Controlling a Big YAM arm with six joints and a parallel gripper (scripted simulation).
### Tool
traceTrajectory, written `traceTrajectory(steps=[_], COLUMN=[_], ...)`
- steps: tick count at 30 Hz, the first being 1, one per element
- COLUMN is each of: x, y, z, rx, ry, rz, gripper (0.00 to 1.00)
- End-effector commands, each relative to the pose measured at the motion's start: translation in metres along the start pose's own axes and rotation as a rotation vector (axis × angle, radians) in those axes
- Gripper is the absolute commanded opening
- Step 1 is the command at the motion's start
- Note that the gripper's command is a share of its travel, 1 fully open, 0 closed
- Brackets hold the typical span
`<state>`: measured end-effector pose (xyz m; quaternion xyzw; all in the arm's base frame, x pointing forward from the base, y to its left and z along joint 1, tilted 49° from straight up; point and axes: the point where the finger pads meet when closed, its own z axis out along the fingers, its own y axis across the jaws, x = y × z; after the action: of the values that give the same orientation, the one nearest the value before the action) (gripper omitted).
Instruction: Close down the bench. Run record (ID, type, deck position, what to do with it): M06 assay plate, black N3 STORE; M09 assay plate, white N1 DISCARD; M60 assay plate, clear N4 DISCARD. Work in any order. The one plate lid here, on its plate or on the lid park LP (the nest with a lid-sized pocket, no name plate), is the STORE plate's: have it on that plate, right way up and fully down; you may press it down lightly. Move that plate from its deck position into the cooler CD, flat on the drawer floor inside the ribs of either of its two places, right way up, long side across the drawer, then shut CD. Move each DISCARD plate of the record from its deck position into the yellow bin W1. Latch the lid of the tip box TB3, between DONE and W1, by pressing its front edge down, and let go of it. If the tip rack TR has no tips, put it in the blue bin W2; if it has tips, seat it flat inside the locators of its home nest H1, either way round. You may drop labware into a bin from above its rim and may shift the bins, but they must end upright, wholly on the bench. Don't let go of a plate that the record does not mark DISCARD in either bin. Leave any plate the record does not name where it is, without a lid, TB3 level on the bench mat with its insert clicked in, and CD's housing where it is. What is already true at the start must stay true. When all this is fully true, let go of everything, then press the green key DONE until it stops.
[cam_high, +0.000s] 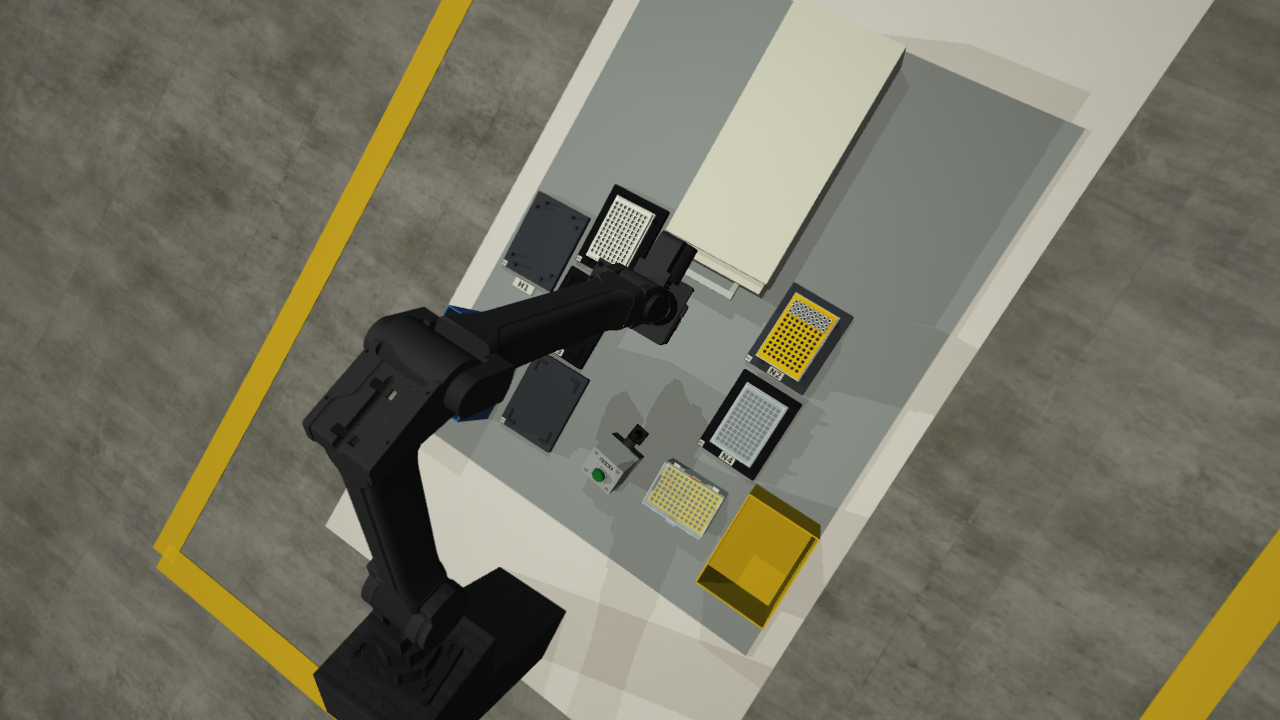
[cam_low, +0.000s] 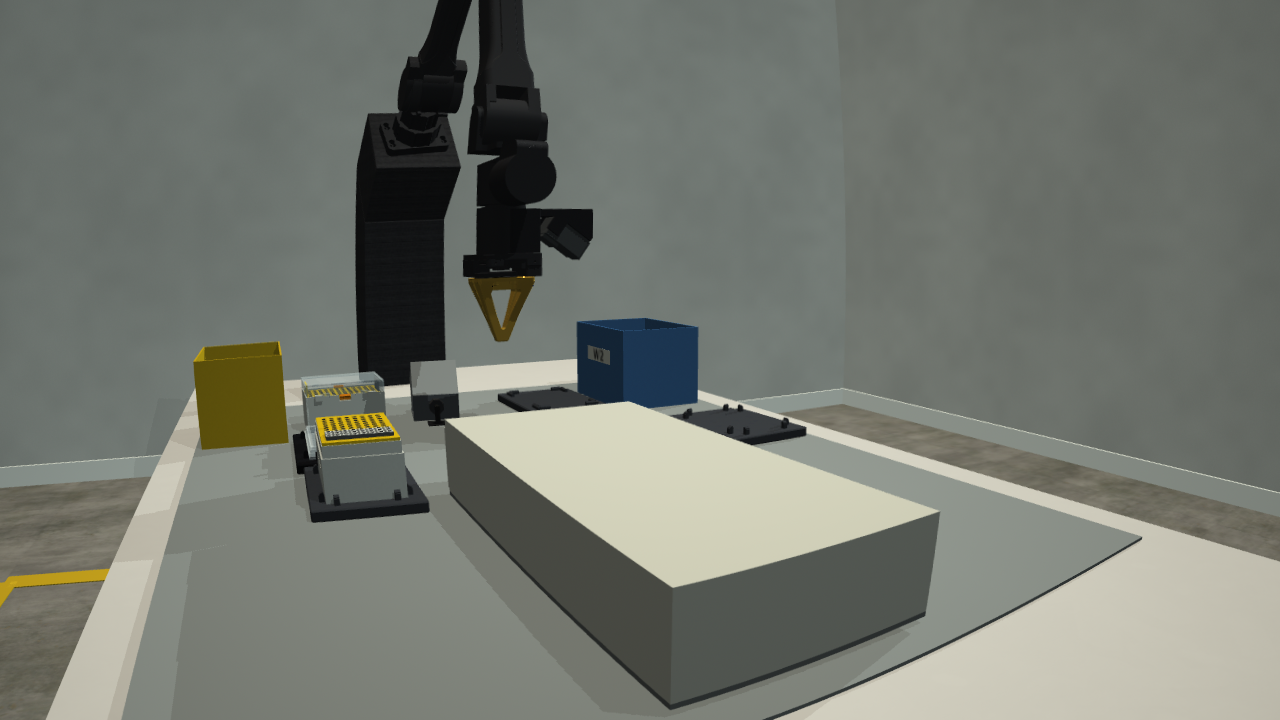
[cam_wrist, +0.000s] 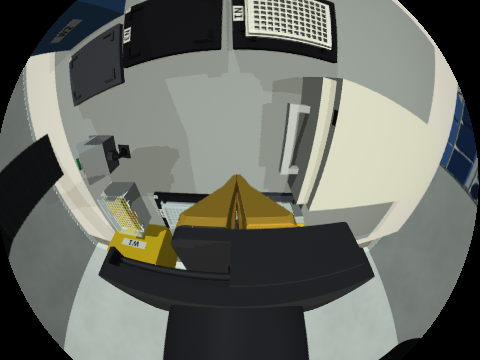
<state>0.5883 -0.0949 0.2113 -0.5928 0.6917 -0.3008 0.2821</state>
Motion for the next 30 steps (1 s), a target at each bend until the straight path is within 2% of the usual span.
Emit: traceTrajectory(steps=[1, 5, 6, 14, 16, 30], x=[0.000, 0.000, -0.010, -0.040, -0.040, -0.095], y=[-0.013, -0.013, -0.013, -0.025, -0.025, -0.046], z=[-0.008, -0.008, -0.001, -0.001, -0.001, -0.002], rx=[0.025, 0.025, 0.008, 0.007, 0.007, 0.008], ry=[-0.002, -0.002, -0.008, -0.010, -0.010, -0.015], rz=[-0.003, -0.003, 0.034, 0.301, 0.301, 0.768], gripper=[0.00, 0.00, 1.00, 1.00, 1.00, 1.00])
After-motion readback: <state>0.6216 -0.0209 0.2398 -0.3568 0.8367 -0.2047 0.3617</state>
